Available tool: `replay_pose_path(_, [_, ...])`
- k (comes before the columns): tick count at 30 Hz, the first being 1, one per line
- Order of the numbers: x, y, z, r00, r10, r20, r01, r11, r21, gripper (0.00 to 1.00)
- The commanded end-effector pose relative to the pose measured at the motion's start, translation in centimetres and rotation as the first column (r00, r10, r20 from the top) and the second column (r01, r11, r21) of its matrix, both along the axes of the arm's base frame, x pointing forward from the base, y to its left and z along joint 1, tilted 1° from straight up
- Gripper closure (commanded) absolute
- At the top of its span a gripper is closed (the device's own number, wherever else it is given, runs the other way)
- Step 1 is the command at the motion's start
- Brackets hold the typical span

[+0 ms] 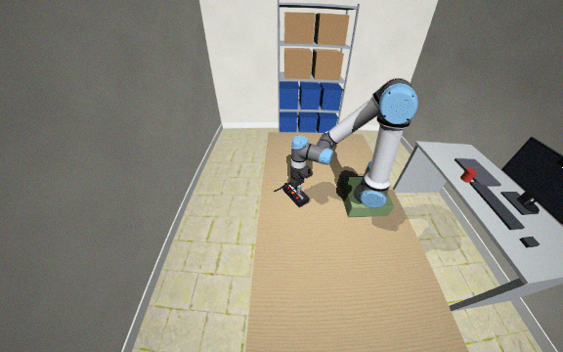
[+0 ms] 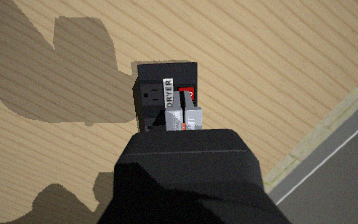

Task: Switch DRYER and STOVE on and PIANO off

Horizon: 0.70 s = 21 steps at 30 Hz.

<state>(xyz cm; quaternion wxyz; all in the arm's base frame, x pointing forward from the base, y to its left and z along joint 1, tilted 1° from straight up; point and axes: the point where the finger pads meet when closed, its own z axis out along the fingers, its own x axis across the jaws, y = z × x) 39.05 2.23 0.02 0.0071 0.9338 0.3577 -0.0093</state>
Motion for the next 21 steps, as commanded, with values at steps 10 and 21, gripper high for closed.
replay_pose_path(10, [0.0, 0.0, -1.6, 1.0, 0.0, 0.001, 0.0, 1.0, 0.0, 1.0])
replay_pose_path(21, [0.0, -0.1, -2.4, 1.0, 0.0, 0.001, 0.0, 1.0, 0.0, 1.0])
